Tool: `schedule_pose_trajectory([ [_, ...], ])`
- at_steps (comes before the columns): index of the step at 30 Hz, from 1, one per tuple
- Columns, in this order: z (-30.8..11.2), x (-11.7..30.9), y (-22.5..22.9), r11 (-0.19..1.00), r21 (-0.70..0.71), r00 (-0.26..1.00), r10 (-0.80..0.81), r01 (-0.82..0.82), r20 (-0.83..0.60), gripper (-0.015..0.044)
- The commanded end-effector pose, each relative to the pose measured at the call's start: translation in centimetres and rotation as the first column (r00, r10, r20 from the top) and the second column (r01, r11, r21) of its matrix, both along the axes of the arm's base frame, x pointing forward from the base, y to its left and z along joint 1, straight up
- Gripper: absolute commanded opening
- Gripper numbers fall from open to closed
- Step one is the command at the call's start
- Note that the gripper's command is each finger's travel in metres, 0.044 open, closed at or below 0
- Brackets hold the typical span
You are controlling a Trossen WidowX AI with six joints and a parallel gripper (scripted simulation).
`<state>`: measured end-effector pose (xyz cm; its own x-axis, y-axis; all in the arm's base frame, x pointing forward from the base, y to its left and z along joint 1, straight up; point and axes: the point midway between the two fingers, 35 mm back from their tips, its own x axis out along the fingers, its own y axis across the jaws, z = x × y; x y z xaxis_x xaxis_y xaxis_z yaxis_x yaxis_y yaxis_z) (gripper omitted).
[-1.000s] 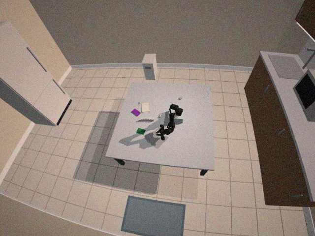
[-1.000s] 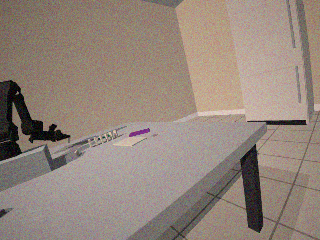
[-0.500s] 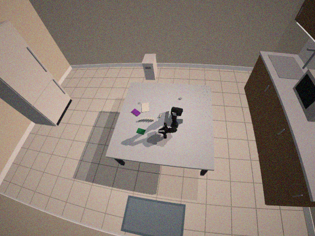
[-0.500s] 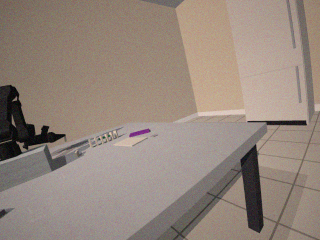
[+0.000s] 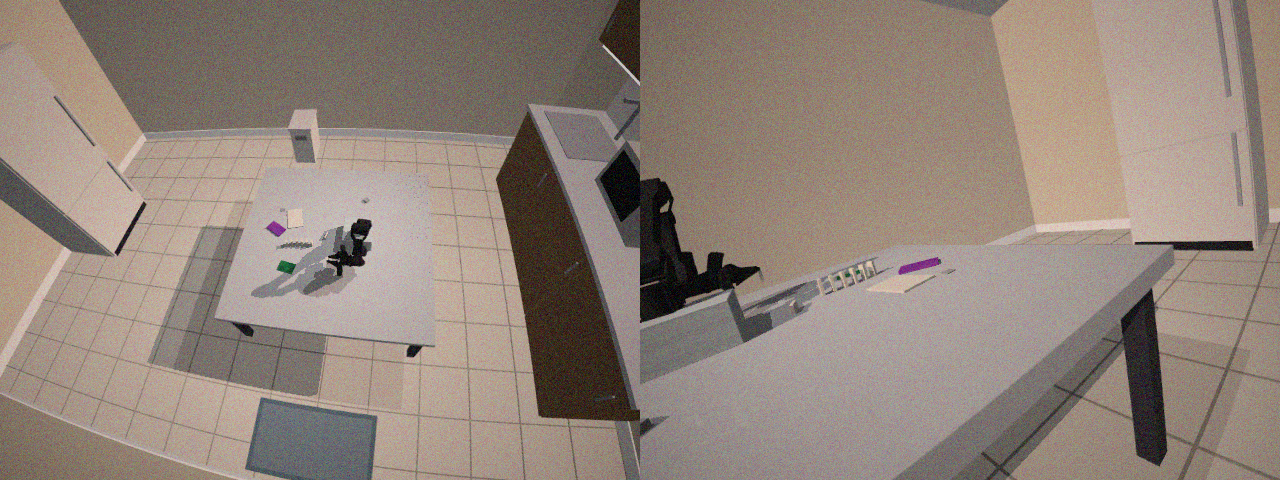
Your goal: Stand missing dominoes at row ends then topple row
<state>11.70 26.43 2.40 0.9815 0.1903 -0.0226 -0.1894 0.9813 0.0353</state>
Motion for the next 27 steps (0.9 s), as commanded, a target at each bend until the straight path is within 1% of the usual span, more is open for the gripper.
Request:
schedule_pose_trajectory([
  [1,0.0,0.0,-0.6,1.0,-0.011,1.0,-0.01,0.01,0.008,0.0107],
  [15,-0.1,0.0,-0.6,1.0,-0.011,1.0,-0.01,0.01,0.008,0.0107],
  [27,-3.6,0.1,-0.3,1.0,-0.012,1.0,-0.014,0.014,0.001,0.0107],
])
